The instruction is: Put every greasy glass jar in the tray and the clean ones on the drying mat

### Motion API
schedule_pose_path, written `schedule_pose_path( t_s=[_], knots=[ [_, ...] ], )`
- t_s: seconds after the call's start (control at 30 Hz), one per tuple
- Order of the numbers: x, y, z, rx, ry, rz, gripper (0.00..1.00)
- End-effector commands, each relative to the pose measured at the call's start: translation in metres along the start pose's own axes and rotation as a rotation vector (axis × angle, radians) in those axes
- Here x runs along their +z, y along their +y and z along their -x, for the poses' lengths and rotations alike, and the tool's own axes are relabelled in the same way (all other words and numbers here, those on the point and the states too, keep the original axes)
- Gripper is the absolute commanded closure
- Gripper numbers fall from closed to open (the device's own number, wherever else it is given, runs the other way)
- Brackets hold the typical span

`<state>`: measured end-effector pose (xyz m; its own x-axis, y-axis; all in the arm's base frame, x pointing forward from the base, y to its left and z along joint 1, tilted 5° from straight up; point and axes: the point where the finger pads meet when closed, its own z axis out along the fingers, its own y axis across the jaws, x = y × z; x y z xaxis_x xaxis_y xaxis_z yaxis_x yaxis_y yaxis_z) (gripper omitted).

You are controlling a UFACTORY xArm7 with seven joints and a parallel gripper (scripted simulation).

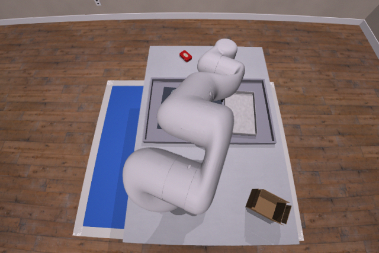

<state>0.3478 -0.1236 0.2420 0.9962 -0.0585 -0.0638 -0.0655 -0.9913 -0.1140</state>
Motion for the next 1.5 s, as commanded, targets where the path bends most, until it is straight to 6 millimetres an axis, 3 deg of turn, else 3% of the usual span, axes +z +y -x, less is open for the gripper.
schedule_pose_path(
  t_s=[0.0, 0.33, 0.4, 0.6, 1.47],
  knots=[
    [-0.001, -0.023, -0.013, -0.012, 0.007, 0.030, 0.00],
    [0.002, -0.086, -0.036, -0.042, 0.036, 0.088, 0.00],
    [0.002, -0.086, -0.036, -0.042, 0.036, 0.088, 0.00],
    [0.004, -0.127, -0.044, -0.062, 0.060, 0.116, 0.00],
    [0.004, -0.127, -0.044, -0.062, 0.060, 0.116, 0.00]
  ],
)
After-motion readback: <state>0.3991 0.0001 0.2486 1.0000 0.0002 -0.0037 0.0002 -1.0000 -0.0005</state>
